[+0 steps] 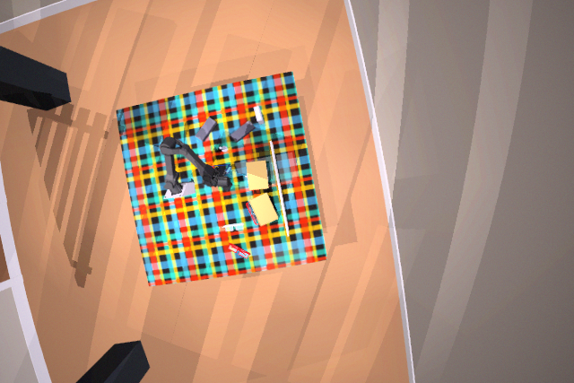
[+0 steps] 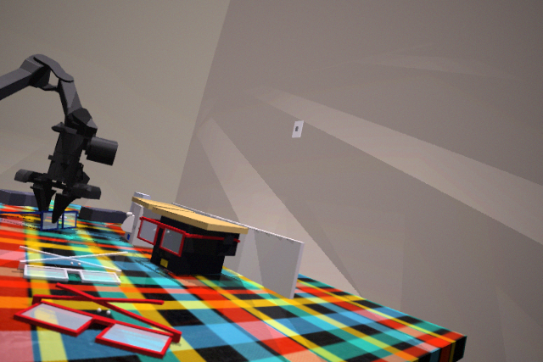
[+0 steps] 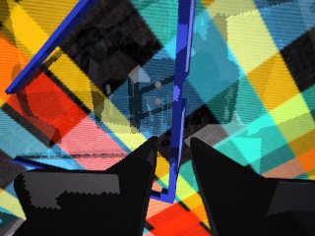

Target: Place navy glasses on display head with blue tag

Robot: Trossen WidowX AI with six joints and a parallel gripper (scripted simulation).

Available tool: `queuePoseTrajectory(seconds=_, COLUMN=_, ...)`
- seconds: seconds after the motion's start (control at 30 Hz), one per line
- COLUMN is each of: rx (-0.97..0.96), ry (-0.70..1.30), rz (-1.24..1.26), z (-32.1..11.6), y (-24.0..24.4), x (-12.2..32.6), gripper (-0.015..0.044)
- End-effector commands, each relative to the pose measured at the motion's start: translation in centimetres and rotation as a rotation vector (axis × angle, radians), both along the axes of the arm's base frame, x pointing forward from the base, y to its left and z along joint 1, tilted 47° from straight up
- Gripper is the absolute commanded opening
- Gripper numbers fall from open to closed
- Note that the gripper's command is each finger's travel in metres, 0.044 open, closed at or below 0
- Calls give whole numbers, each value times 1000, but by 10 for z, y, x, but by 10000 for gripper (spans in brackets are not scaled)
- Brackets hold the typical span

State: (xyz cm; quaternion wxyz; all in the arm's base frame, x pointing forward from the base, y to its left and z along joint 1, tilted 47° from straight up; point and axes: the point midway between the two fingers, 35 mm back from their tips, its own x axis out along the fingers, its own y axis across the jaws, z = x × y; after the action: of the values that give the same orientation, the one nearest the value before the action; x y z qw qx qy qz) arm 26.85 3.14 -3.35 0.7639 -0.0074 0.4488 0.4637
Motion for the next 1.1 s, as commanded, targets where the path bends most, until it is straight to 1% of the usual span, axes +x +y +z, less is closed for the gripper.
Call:
queuePoseTrajectory(seconds=0.0, rx=7, ry=3, rz=-1, z=1, y=3, x=-2, gripper=120)
queuePoseTrajectory(seconds=0.03, rx=0, ry=0, rz=0, z=0, y=0, x=0, gripper=94)
queuePoseTrajectory(seconds=0.5, rx=0, ry=0, rz=0, z=0, y=0, x=0, gripper=0)
queuePoseTrajectory(seconds=0.73, rx=-2, ry=0, rz=0, z=3, y=-4, x=0, gripper=0)
queuePoseTrajectory(seconds=1.07, rx=-9, ry=4, rz=-2, z=37, y=-44, x=-5, gripper=0)
